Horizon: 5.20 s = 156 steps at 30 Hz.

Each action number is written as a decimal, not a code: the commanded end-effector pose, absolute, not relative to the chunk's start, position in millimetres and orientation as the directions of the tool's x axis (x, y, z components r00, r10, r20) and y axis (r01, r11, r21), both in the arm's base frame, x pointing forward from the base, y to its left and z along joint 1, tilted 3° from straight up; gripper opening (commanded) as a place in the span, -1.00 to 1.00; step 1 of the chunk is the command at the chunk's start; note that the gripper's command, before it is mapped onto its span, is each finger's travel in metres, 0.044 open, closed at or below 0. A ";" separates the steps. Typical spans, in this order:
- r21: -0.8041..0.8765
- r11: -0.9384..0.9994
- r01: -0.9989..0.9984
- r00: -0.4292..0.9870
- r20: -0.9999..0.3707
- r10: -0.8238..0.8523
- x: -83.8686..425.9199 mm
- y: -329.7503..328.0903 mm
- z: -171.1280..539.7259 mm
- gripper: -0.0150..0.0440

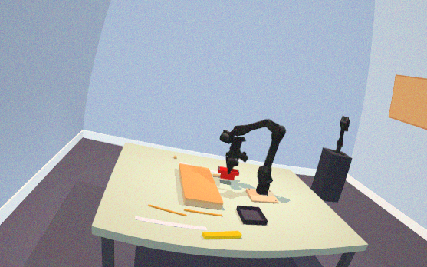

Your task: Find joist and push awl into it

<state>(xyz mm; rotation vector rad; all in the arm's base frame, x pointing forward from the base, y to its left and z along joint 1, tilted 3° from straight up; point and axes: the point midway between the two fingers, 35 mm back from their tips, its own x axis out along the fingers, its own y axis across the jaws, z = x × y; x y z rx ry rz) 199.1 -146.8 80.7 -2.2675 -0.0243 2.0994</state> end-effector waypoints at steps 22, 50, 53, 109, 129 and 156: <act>-0.009 -1.000 -0.022 0.087 -0.996 0.007 199.3 -188.0 86.3 -0.49; 0.195 -0.980 -0.026 0.076 -0.977 -0.197 198.9 -178.1 85.3 -0.49; 0.217 -0.976 -0.028 0.078 -0.973 -0.218 198.9 -177.1 85.4 -0.49; 0.572 -0.820 -0.030 0.063 -0.818 -0.572 199.6 -167.1 79.1 -0.49; 0.692 -0.721 -0.030 0.059 -0.719 -0.692 199.8 -163.7 76.1 -0.49; 0.733 -0.679 -0.031 0.070 -0.676 -0.733 201.7 -159.6 50.5 -0.49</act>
